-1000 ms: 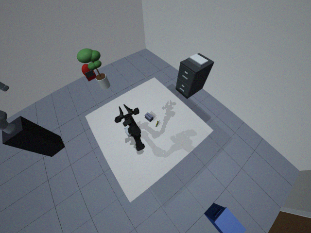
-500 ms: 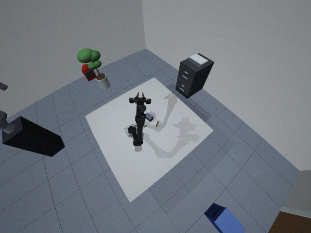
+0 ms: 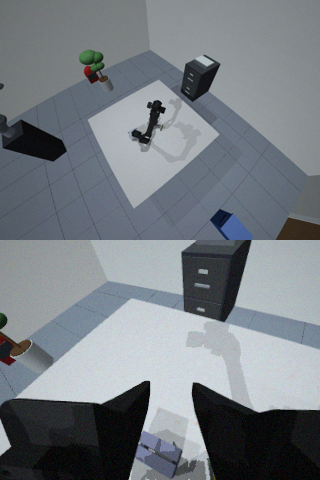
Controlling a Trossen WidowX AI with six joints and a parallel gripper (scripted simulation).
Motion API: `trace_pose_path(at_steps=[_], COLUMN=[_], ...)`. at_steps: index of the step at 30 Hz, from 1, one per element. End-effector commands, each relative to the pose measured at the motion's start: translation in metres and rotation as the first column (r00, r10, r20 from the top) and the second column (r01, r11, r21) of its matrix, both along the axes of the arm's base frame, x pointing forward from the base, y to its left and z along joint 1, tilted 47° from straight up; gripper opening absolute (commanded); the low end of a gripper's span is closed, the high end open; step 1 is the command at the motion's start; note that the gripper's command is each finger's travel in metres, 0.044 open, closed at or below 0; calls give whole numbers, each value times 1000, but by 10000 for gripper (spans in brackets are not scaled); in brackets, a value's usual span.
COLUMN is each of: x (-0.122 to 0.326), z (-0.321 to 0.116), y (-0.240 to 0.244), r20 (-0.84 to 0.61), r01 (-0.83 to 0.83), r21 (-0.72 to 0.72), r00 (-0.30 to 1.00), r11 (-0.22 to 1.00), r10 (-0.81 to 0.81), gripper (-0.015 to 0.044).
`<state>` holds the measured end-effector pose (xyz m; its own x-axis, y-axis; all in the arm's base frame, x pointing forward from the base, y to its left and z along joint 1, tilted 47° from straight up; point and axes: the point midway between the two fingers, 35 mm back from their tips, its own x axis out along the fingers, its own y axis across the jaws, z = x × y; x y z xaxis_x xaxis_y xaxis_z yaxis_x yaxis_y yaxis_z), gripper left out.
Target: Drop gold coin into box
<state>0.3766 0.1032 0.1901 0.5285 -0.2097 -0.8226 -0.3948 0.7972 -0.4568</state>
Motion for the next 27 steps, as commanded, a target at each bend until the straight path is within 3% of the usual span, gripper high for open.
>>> trace_pose_path(at_steps=[1, 11, 21, 27], x=[-9, -63, -64, -70], z=[-36, -76, -77, -99], y=[-61, -187, -197, -220], r20=[-164, -478, -493, -492], r01=[120, 155, 146, 147], r21=[-178, -550, -567, -568], r00=[975, 748, 728, 728], r11=[977, 821, 811, 810], r10=[-150, -461, -476, -477], gripper=[161, 161, 161, 161])
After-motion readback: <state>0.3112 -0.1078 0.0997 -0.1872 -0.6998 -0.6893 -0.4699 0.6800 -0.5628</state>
